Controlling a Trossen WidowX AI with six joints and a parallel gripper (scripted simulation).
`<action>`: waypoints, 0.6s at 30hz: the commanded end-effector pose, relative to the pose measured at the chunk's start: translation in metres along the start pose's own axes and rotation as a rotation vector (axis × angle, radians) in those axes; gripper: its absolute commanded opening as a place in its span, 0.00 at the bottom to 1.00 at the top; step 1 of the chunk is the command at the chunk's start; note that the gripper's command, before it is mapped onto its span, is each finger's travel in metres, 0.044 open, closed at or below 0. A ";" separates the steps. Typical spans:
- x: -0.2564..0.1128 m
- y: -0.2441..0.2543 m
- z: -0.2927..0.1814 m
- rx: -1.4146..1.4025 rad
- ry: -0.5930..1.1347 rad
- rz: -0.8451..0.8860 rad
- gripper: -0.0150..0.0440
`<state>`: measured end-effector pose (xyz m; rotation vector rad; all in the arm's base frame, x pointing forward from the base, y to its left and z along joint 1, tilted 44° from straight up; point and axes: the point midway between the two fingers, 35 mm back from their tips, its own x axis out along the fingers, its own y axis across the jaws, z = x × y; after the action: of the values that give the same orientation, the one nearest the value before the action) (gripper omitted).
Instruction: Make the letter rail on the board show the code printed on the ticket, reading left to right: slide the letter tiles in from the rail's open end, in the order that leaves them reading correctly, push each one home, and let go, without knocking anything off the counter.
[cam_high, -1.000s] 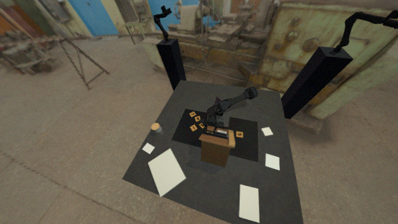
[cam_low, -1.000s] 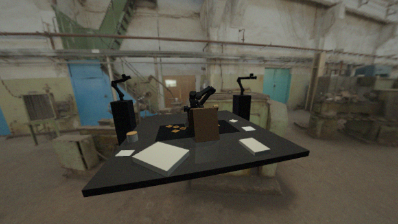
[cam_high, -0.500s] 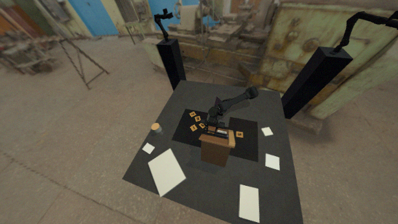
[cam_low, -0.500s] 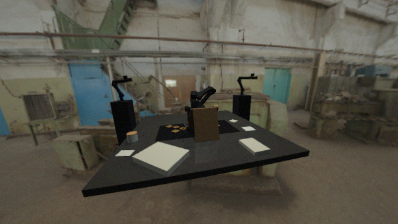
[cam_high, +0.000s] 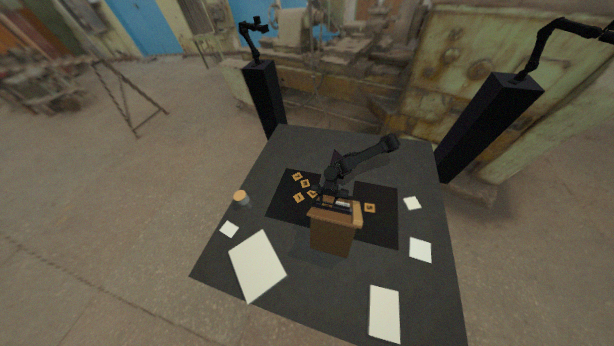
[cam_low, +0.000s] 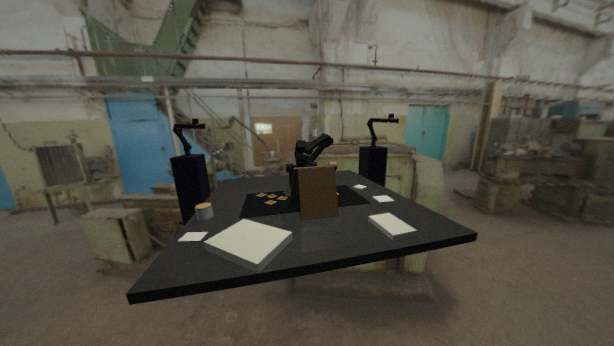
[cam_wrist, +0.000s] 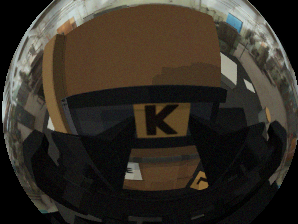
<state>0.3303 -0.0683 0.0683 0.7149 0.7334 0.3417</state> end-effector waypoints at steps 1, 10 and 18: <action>-0.001 0.004 0.002 -0.006 -0.008 -0.004 0.25; -0.001 0.009 0.002 -0.005 -0.008 -0.004 0.25; -0.001 0.013 0.002 -0.005 -0.007 -0.003 0.25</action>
<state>0.3300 -0.0610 0.0754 0.7141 0.7325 0.3419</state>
